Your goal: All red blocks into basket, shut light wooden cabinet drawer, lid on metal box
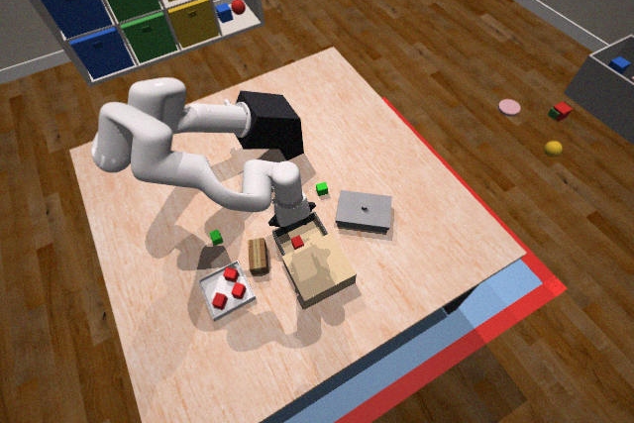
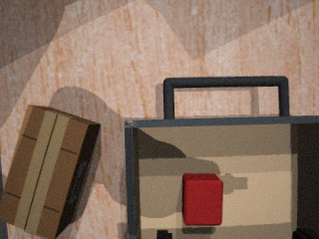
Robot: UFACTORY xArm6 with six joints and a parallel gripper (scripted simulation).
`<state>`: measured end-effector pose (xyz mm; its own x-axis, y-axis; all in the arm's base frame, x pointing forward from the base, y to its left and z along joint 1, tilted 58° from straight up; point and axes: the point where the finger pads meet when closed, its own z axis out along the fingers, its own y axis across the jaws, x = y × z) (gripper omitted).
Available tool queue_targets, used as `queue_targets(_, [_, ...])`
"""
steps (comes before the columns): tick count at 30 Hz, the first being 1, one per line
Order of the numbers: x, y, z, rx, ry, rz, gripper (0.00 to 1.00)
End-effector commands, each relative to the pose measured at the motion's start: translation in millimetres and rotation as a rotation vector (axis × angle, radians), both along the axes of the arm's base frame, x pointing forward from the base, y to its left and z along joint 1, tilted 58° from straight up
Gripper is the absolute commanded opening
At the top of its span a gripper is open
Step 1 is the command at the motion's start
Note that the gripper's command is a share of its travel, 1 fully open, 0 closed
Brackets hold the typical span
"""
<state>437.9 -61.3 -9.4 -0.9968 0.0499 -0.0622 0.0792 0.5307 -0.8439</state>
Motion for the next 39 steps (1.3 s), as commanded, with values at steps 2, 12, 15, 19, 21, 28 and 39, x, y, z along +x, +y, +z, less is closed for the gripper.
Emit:
queue_targets(2, [1.1, 1.1, 0.6, 0.001, -0.002, 0.002, 0.68])
queue_targets(12, [1.1, 1.0, 0.5, 0.001, -0.002, 0.002, 0.68])
queue_targets(15, [1.1, 0.4, 0.1, 0.001, -0.002, 0.002, 0.68])
queue_targets(19, [1.1, -1.3, -0.9, 0.001, -0.002, 0.002, 0.68])
queue_targets(21, [1.1, -2.1, -1.5, 0.001, -0.002, 0.002, 0.68])
queue_targets(28, [1.1, -11.6, -7.4, 0.001, -0.002, 0.002, 0.68])
queue_targets(39, [1.2, -31.8, -20.1, 0.001, -0.002, 0.002, 0.68])
